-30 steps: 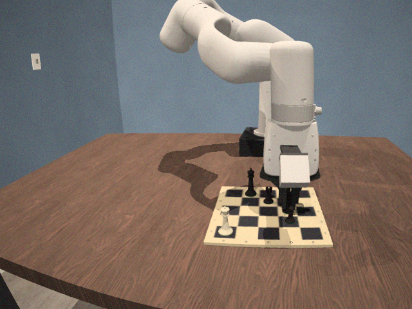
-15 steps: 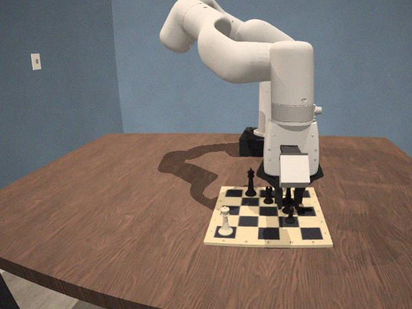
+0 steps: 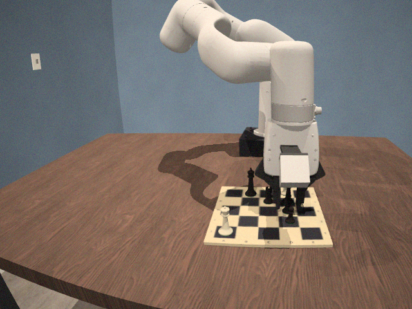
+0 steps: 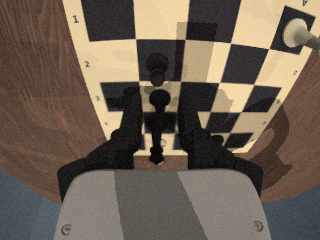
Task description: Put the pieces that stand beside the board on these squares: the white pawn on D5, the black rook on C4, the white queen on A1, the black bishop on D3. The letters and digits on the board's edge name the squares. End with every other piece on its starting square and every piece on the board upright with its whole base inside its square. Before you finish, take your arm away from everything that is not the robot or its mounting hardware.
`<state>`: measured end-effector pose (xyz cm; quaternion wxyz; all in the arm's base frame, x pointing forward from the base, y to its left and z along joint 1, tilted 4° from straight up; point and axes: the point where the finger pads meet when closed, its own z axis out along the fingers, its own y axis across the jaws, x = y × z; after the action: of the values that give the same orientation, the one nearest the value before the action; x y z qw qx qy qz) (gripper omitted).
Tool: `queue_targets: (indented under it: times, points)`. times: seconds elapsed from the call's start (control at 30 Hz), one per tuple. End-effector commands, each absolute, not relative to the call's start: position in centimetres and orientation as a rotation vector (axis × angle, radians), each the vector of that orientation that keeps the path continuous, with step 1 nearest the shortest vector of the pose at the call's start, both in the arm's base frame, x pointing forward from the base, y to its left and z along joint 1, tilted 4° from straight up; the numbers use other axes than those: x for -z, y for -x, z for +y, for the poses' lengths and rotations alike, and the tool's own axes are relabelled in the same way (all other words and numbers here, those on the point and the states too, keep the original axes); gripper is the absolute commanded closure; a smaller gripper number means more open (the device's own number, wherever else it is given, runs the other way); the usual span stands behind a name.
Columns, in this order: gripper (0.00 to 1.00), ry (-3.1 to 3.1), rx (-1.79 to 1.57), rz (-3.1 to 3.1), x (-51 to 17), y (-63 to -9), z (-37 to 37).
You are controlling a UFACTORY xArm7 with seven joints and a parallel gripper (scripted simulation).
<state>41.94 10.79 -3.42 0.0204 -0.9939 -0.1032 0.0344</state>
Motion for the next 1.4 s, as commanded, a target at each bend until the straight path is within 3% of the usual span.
queue_targets:
  times: [0.0,1.0,1.03,1.37]
  points:
    - [0.63,3.082,-0.101,-0.320,3.1,-42.1,10.8]
    - [0.63,3.082,-0.101,-0.320,-5.7,-42.7,10.5]
    - [0.00,3.082,-0.101,-0.320,-5.7,-42.7,10.5]
    - [0.00,3.082,-0.101,-0.320,-5.7,-42.7,10.5]
